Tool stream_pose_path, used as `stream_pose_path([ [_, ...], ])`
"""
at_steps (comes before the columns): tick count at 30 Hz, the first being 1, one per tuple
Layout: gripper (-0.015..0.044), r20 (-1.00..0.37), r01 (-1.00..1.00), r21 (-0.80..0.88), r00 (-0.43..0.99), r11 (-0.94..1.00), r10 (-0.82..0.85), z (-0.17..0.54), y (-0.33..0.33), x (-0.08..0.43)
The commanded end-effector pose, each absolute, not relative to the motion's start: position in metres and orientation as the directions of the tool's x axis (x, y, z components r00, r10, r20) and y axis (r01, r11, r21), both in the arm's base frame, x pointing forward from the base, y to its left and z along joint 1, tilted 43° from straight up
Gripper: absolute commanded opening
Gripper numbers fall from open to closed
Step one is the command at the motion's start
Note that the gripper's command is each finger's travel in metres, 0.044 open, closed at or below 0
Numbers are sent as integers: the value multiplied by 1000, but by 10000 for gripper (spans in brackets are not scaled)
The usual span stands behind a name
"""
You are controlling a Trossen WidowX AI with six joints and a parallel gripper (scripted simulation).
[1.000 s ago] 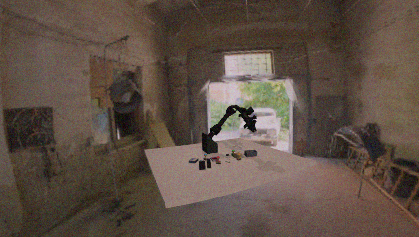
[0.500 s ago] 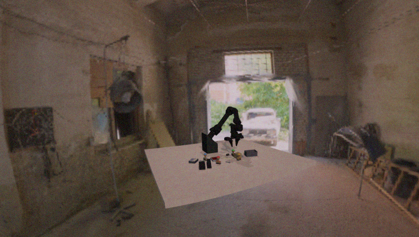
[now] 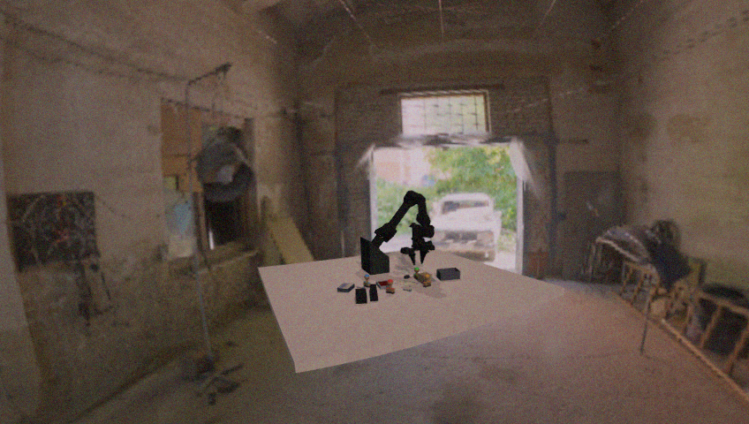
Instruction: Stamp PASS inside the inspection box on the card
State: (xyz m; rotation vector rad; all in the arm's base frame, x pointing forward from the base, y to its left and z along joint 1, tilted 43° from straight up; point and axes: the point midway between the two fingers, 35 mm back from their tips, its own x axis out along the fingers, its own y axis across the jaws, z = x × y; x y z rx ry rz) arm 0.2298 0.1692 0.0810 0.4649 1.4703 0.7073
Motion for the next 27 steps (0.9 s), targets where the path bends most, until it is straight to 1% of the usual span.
stream_pose_path([
  [1, 219, -735, -138, 675, -49, 724, 676, 73, 173, 228],
  [27, 219, -733, -137, 678, -49, 723, 678, 41, 200, 223],
])
